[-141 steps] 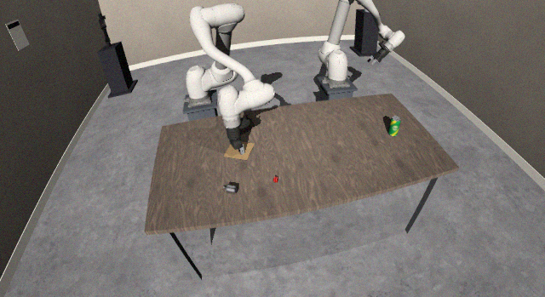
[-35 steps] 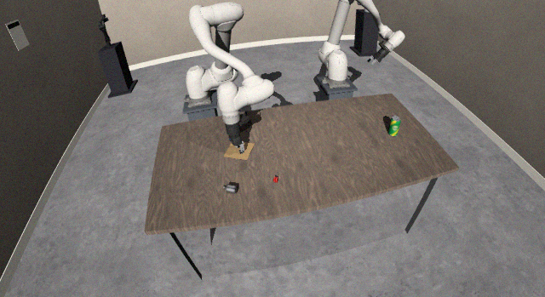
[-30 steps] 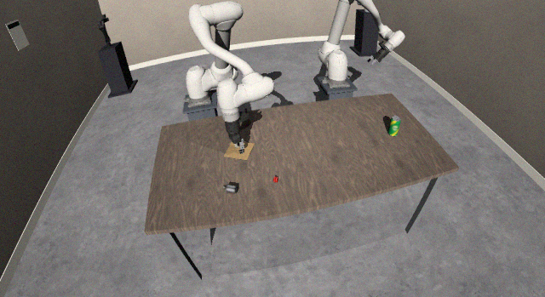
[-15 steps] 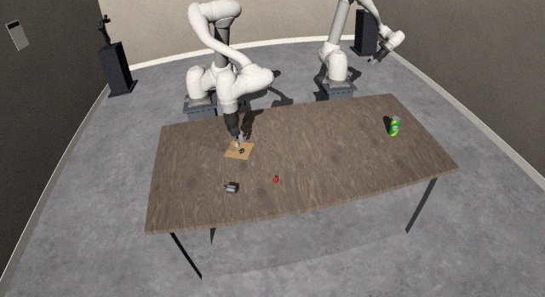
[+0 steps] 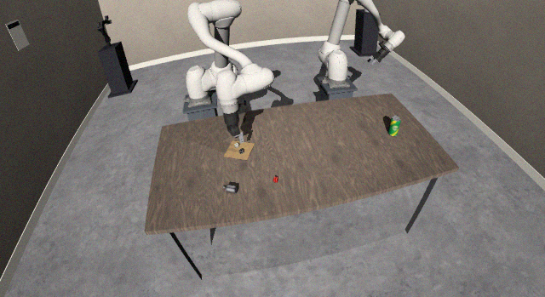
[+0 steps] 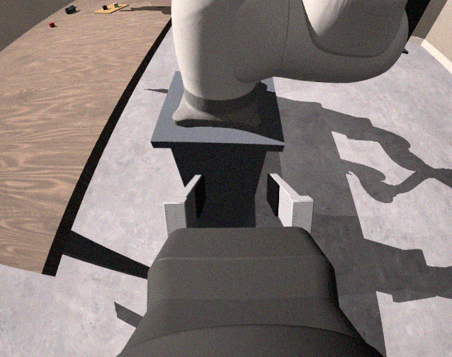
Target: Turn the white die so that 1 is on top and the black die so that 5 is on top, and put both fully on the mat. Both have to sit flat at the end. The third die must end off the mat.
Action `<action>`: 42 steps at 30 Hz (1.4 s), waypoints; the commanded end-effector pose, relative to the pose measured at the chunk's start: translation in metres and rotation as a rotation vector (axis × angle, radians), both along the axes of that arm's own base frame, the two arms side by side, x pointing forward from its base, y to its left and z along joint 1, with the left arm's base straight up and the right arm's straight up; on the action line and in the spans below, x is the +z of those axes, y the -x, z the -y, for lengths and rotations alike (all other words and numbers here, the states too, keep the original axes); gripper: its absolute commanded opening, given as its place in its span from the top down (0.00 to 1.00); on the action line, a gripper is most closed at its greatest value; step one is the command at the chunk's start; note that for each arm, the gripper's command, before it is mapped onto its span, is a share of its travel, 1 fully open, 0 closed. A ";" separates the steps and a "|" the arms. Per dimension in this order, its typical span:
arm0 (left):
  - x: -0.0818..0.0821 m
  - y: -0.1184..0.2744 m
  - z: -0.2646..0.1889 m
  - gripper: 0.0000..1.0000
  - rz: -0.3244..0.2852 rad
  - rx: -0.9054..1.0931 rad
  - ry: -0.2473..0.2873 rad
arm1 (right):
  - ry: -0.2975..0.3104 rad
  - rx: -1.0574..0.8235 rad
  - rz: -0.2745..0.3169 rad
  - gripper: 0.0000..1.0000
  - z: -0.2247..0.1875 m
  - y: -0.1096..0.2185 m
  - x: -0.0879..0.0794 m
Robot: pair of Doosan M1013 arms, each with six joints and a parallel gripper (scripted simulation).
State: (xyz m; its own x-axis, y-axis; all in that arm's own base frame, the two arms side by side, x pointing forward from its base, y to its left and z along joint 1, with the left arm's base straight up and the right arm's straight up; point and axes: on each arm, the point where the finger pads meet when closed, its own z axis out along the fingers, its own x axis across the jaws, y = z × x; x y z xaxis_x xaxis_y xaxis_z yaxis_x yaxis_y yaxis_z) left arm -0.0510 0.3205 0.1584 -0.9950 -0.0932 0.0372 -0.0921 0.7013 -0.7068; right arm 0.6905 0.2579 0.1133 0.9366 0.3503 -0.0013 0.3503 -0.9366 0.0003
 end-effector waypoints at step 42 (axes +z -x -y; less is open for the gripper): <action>0.000 0.000 0.000 0.00 0.000 0.000 -0.001 | -0.001 0.000 0.001 0.00 0.000 0.000 0.087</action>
State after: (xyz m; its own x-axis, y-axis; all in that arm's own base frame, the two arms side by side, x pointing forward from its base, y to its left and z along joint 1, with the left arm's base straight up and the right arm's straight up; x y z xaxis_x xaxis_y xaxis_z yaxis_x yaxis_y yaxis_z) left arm -0.0510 0.3205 0.1584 -0.9950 -0.0932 0.0372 -0.0921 0.7013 -0.7068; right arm 0.6905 0.2579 0.1991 0.9366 0.3503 -0.0014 0.3503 -0.9366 0.0003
